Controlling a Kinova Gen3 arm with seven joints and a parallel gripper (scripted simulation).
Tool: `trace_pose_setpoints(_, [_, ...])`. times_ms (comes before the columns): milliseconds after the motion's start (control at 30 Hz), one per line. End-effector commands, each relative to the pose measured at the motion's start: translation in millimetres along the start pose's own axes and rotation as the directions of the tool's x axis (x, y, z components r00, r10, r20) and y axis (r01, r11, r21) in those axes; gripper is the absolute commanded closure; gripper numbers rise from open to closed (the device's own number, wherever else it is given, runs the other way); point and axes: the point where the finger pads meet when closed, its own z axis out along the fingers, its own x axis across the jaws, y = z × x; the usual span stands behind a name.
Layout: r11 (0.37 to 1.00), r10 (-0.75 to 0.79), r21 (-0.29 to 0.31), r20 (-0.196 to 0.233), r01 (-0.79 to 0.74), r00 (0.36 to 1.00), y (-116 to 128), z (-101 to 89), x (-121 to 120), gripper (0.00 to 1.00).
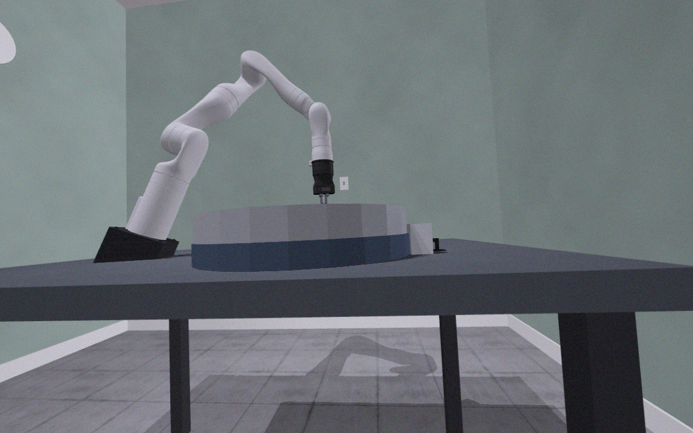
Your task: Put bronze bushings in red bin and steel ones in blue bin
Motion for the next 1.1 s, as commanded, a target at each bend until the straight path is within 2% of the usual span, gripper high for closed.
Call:
trace_pose_setpoints(0, [1.0, 0.019, -0.018, 0.009, -0.018, 1.0, 11.4, 18.8, -0.5, 1.0])
trace_pose_setpoints(167, [1.0, 0.019, -0.018, 0.009, -0.018, 1.0, 11.4, 18.8, -0.5, 1.0])
trace_pose_setpoints(333, [1.0, 0.019, -0.018, 0.009, -0.018, 1.0, 11.9, 48.3, -0.8, 1.0])
trace_pose_setpoints(733, [1.0, 0.019, -0.018, 0.009, -0.018, 1.0, 11.9, 48.3, -0.8, 1.0])
trace_pose_setpoints(1067, [1.0, 0.018, -0.018, 0.009, -0.018, 1.0, 12.0, 56.5, -0.9, 1.0])
